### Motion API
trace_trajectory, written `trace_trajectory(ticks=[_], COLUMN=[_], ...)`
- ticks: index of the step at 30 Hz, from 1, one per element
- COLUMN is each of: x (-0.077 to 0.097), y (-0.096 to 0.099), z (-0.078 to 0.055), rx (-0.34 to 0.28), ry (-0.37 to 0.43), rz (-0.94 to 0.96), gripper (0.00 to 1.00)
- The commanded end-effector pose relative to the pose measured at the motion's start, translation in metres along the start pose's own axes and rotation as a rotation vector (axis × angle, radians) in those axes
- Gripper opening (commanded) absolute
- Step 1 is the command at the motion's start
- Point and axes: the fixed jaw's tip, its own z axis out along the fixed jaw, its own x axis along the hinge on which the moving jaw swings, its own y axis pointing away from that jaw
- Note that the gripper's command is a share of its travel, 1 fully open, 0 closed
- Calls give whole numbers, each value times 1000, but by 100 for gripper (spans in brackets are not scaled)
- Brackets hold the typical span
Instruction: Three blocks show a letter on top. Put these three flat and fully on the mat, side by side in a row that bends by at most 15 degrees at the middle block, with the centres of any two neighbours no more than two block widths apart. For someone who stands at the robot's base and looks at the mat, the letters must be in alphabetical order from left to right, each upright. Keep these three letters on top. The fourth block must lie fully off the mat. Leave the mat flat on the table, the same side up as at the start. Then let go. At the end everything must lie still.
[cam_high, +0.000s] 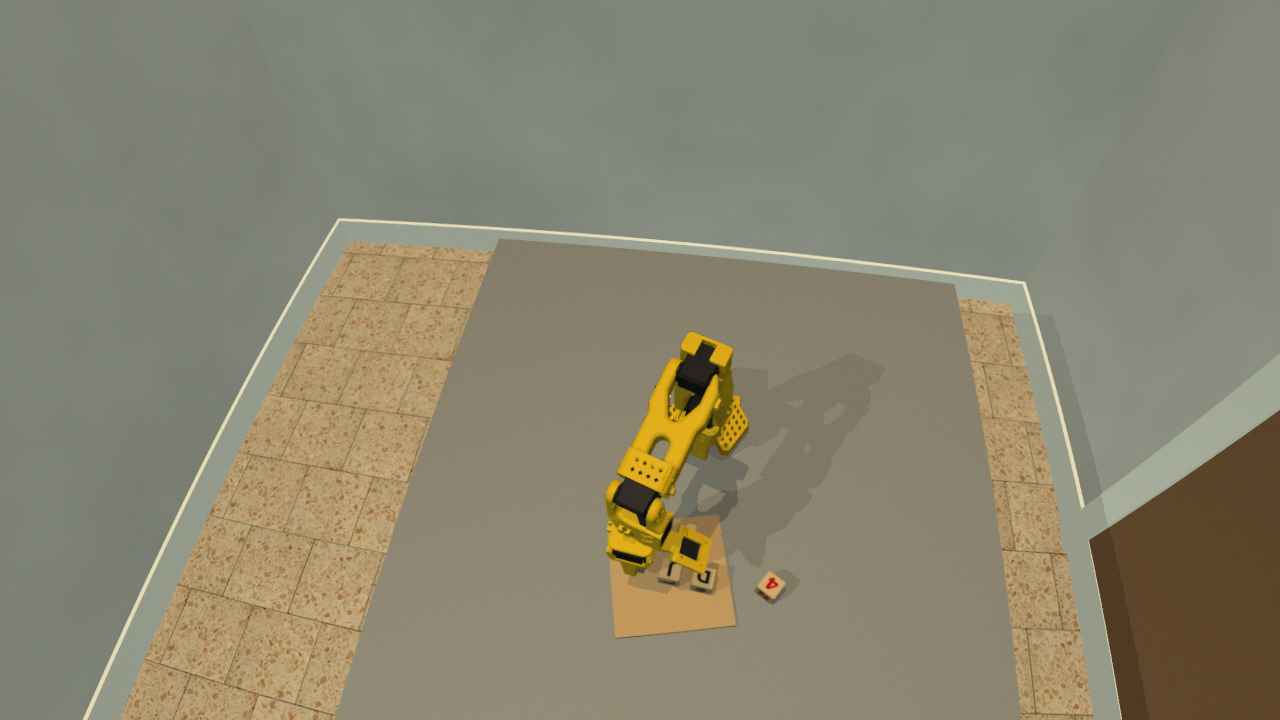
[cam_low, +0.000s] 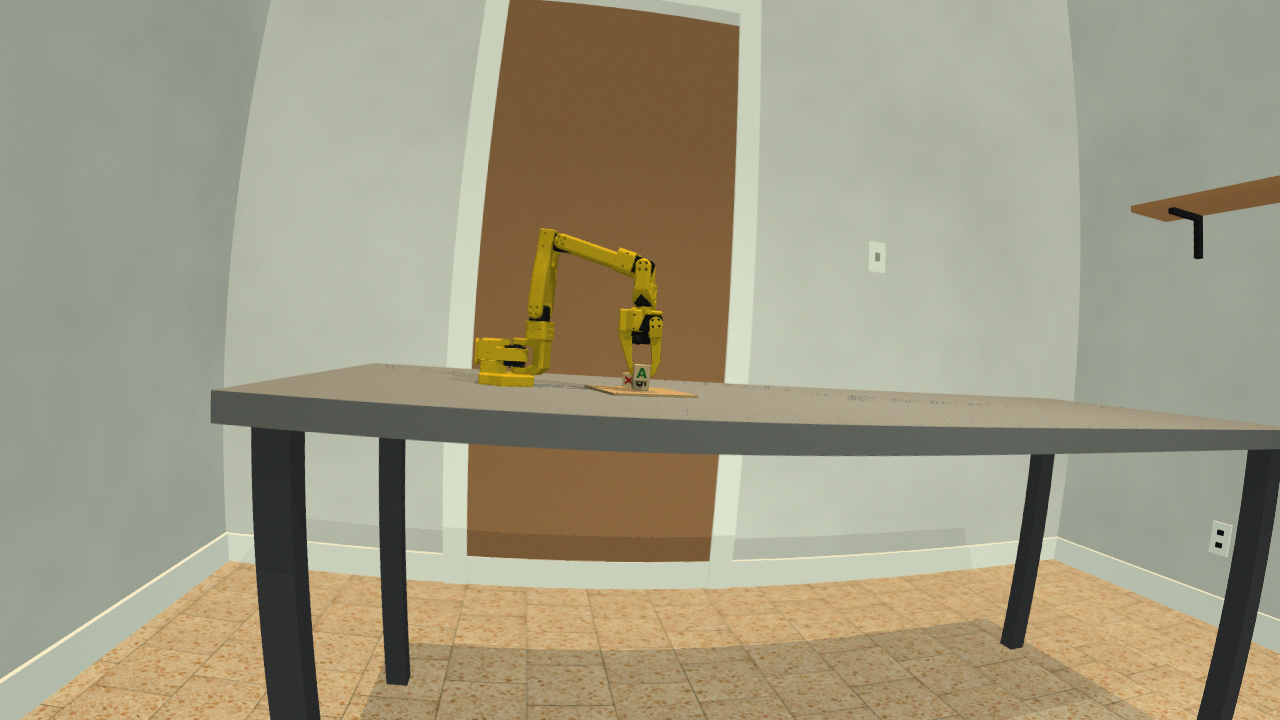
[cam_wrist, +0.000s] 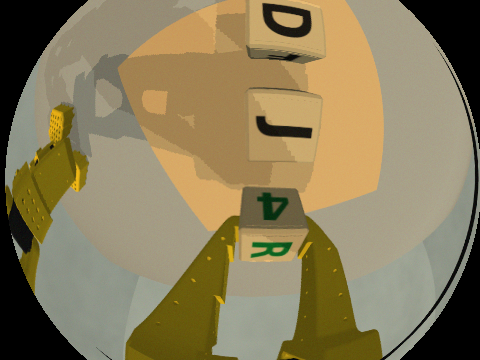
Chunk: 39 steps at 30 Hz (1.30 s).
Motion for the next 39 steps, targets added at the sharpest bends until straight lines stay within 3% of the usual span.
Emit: trace_trajectory(ticks=[1,39], x=[1,1], y=[-7,-8], z=[-8,5], rx=[58,58], ry=[11,11], rz=[-6,-4], gripper=[0,0])
